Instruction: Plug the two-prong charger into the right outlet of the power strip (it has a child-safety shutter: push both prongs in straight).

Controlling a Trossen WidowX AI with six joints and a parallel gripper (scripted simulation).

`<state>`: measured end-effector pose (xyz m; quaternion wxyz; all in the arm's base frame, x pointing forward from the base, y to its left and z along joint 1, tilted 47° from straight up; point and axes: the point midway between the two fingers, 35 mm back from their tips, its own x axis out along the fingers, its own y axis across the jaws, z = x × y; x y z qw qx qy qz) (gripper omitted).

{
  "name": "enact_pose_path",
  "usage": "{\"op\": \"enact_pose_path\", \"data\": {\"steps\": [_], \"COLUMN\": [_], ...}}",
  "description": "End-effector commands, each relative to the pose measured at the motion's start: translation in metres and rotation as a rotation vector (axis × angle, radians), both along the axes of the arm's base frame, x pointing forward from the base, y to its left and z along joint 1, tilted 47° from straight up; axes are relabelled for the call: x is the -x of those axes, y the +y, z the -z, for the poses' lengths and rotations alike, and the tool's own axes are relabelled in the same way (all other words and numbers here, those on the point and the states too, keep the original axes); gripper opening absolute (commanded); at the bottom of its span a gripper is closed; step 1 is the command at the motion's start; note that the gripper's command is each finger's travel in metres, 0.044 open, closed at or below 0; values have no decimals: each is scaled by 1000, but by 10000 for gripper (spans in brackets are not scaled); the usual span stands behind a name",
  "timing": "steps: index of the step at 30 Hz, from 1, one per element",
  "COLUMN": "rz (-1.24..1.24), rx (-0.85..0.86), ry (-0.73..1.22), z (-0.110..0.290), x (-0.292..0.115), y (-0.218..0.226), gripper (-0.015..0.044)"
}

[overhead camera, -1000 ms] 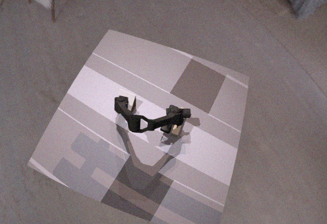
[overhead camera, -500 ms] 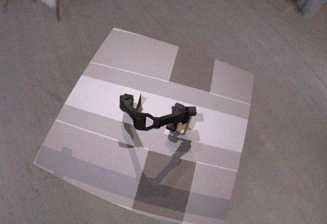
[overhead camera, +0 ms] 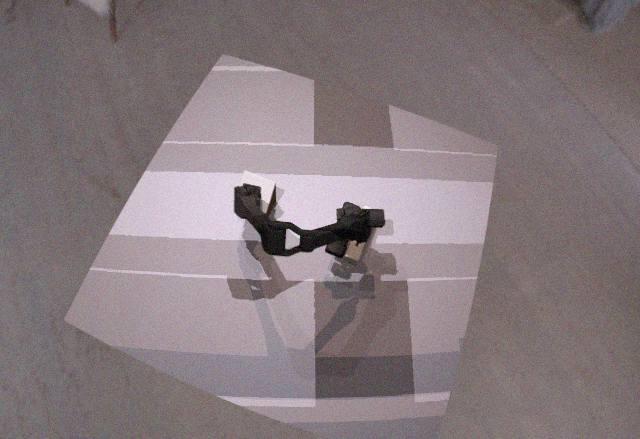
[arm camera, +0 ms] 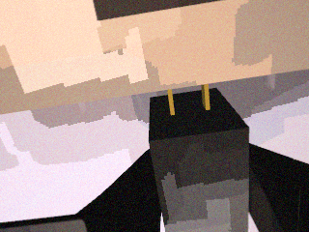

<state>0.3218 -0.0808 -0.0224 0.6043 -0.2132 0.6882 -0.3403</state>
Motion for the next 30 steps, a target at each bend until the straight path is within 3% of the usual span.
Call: {"op": "enact_pose_path", "data": {"steps": [1, 30], "rz": [-4, -4], "rx": [2, 3], "ry": [3, 3], "z": [0, -1], "x": [-1, -7], "y": [0, -1], "gripper": [0, 0]}}
